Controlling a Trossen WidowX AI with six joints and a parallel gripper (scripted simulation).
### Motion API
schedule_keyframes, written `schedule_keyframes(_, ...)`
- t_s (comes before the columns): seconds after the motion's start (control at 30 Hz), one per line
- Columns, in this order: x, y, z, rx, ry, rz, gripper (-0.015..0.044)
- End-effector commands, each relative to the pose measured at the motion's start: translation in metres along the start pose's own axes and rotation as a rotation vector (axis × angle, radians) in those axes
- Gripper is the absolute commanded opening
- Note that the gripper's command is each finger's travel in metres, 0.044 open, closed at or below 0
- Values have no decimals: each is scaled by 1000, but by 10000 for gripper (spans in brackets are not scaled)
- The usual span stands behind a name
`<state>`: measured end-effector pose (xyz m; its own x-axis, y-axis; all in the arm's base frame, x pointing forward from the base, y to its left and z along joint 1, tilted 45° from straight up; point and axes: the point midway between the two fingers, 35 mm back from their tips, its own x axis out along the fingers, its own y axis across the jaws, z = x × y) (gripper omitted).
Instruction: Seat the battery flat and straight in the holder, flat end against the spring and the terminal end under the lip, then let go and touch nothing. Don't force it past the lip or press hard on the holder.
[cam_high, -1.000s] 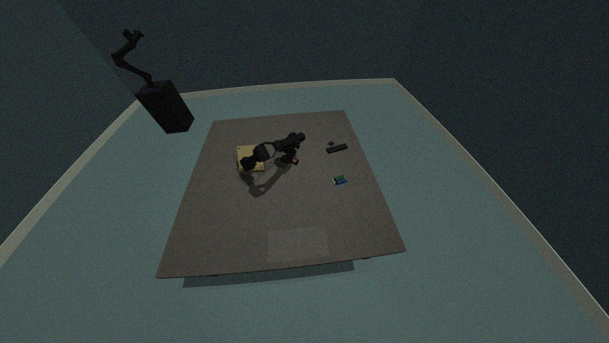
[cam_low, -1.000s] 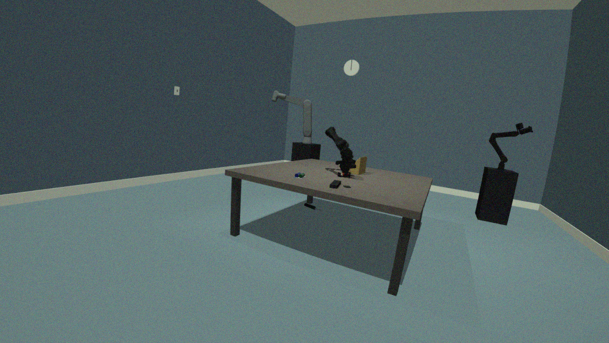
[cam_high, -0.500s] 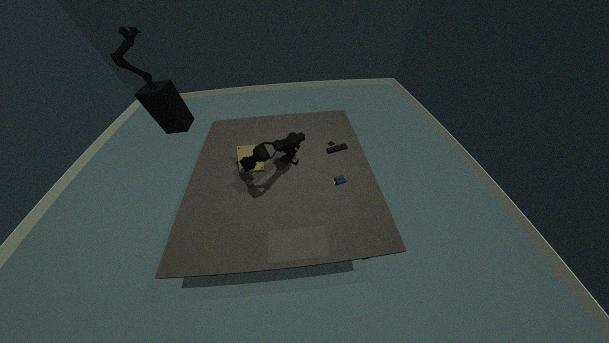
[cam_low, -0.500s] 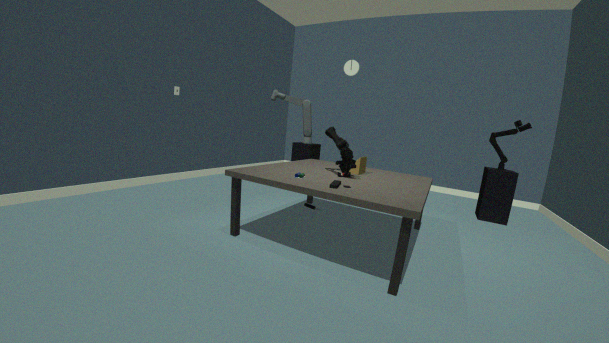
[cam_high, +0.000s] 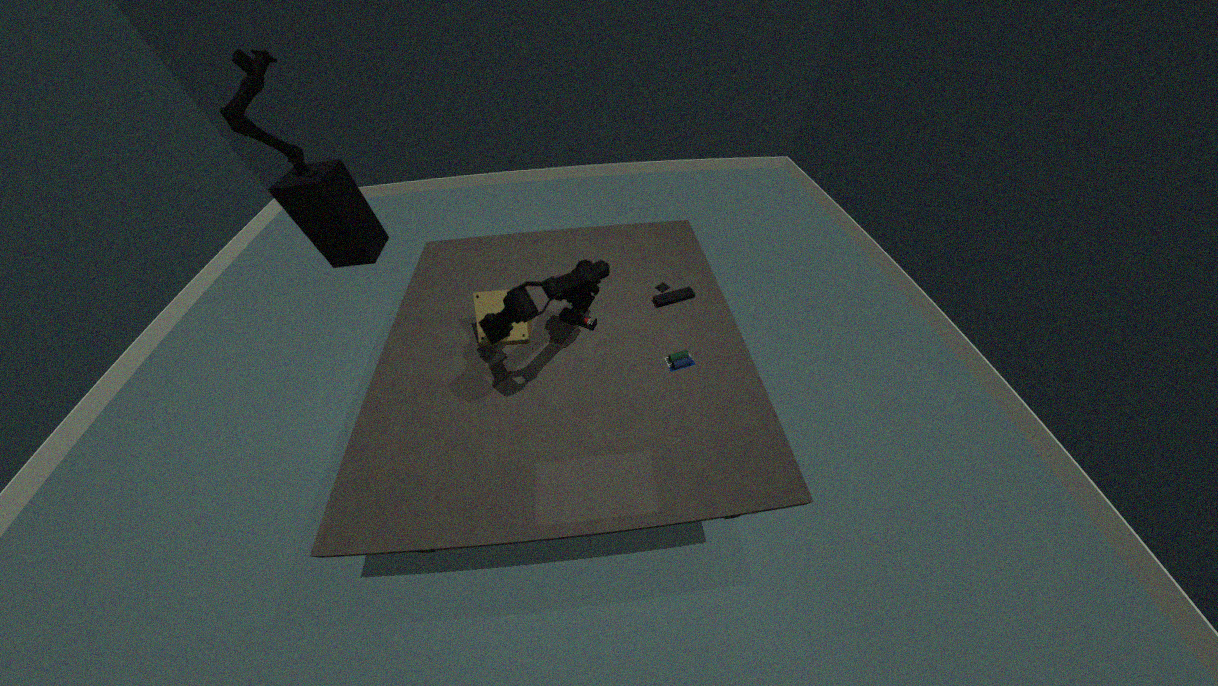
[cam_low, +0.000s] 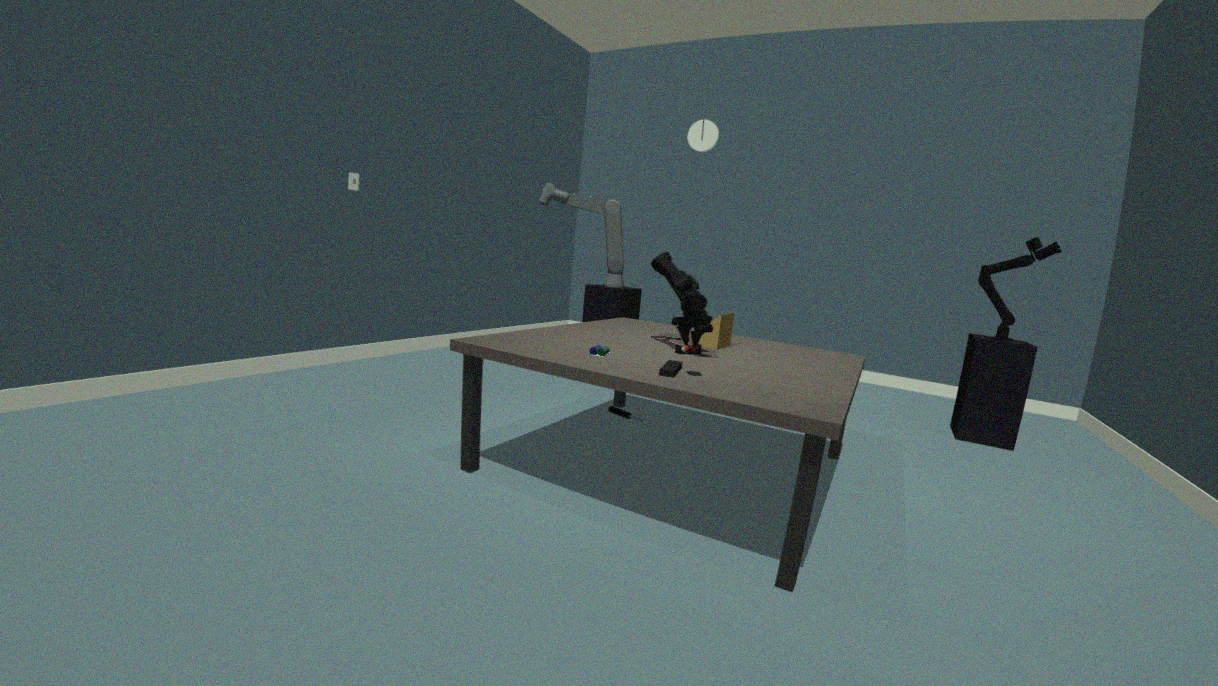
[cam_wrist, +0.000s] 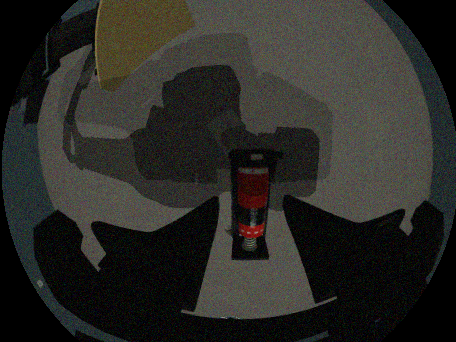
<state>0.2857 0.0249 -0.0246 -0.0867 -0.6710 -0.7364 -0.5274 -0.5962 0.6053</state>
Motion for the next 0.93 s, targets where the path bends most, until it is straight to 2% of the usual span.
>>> schedule_keyframes(0.0, -21, -3, 1, 11, 3, -12, 340)
schedule_keyframes(0.13, -54, -2, 4, 7, 0, -12, 440)
schedule_keyframes(0.27, -72, -1, 6, -2, -4, -8, 440)
schedule_keyframes(0.9, -72, -1, 6, -2, -4, -8, 440)
